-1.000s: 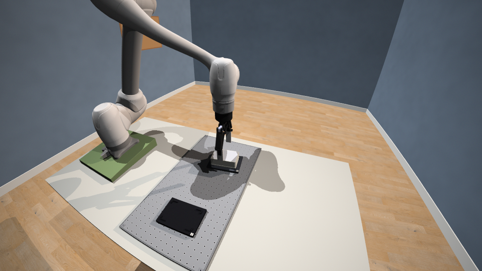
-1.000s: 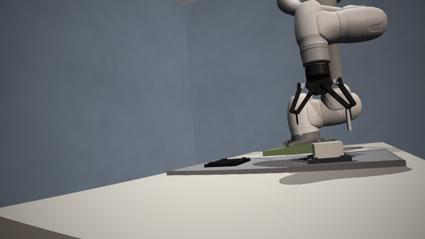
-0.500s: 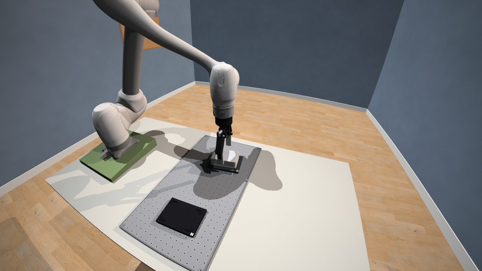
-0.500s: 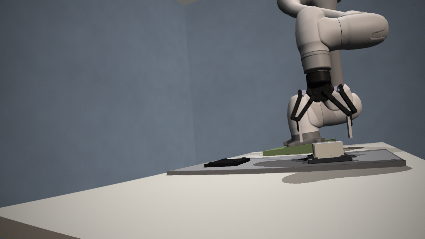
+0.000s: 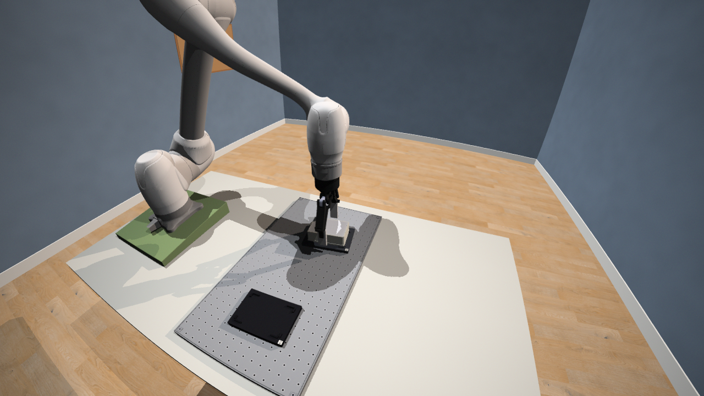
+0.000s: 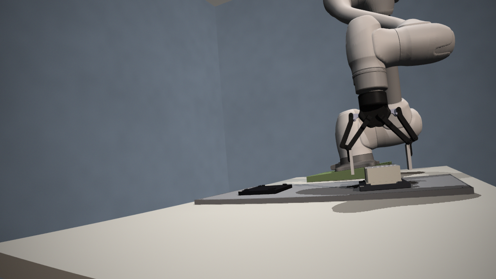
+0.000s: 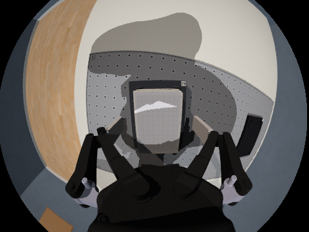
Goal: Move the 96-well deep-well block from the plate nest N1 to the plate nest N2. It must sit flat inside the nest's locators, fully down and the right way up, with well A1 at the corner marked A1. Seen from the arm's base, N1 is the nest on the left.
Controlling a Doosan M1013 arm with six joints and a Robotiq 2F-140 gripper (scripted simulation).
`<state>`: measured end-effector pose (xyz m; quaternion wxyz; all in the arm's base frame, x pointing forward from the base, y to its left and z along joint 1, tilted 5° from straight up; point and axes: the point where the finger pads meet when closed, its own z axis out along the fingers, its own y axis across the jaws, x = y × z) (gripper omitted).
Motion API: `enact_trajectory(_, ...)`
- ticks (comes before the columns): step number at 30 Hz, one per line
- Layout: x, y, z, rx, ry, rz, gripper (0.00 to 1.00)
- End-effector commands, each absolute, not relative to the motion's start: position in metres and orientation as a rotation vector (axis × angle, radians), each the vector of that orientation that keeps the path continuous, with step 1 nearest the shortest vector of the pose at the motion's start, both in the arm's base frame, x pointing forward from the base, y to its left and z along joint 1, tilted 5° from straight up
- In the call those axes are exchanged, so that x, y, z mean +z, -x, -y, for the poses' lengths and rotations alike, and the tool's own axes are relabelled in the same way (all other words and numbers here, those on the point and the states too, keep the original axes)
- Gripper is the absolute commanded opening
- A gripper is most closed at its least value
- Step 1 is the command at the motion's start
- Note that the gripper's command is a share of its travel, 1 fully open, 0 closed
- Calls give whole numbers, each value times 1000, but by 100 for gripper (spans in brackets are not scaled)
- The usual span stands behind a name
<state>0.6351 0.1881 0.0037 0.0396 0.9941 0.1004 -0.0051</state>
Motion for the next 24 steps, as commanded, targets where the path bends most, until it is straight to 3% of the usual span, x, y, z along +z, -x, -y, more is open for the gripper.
enact_trajectory(1,0,-635,-188,-16,-3047,-308,100)
enact_trajectory(17,-5,-635,-187,-16,-3047,-308,100)
enact_trajectory(18,-5,-635,-187,-16,-3047,-308,0)
enact_trajectory(24,-5,-635,-187,-16,-3047,-308,0)
